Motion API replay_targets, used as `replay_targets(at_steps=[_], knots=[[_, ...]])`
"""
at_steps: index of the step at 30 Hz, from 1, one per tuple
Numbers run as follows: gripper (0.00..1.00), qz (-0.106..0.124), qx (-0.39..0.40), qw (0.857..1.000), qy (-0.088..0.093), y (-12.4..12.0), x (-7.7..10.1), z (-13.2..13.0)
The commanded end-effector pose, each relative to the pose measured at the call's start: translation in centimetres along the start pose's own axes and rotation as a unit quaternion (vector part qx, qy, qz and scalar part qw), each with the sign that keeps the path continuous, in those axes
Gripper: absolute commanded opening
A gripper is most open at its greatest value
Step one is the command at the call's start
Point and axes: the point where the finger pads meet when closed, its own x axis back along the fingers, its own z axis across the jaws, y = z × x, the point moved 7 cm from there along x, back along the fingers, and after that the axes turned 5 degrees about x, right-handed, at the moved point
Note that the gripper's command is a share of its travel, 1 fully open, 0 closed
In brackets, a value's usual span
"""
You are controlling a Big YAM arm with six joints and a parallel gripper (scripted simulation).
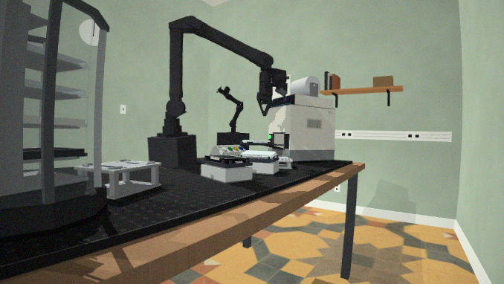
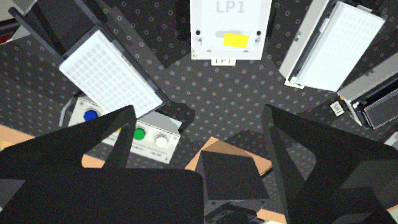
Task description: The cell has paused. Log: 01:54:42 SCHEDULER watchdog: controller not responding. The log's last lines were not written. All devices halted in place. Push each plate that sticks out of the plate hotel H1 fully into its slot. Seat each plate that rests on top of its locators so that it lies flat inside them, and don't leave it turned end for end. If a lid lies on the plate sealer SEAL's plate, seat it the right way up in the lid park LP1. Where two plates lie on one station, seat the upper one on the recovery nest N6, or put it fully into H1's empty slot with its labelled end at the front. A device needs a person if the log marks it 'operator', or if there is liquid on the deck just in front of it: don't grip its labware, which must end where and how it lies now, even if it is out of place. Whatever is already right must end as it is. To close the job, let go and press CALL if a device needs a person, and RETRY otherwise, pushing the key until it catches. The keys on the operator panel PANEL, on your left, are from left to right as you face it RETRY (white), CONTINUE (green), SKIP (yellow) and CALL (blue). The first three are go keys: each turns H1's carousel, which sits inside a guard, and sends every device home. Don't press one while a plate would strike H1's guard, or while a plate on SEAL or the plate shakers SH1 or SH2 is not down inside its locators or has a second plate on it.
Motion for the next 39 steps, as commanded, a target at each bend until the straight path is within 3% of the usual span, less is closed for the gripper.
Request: replay_targets(at_steps=[1, 12, 20, 25, 30, 35, 39], knots=[[1.00, -0.015, -0.003, 1.000, 0.001, 0.0, 1.4, -1.6], [1.00, -0.015, -0.003, 1.000, 0.000, 0.3, 1.5, -4.6], [1.00, -0.037, -0.005, 0.999, 0.000, 1.8, 3.3, -7.5], [1.00, -0.036, -0.005, 0.999, -0.001, 1.9, 3.2, -9.2], [1.00, -0.040, -0.063, 0.997, 0.000, 1.8, 3.4, -9.9], [1.00, -0.013, -0.146, 0.989, 0.000, -0.3, 1.3, -11.5], [1.00, -0.013, -0.174, 0.985, 0.000, -0.7, 1.2, -12.8]])
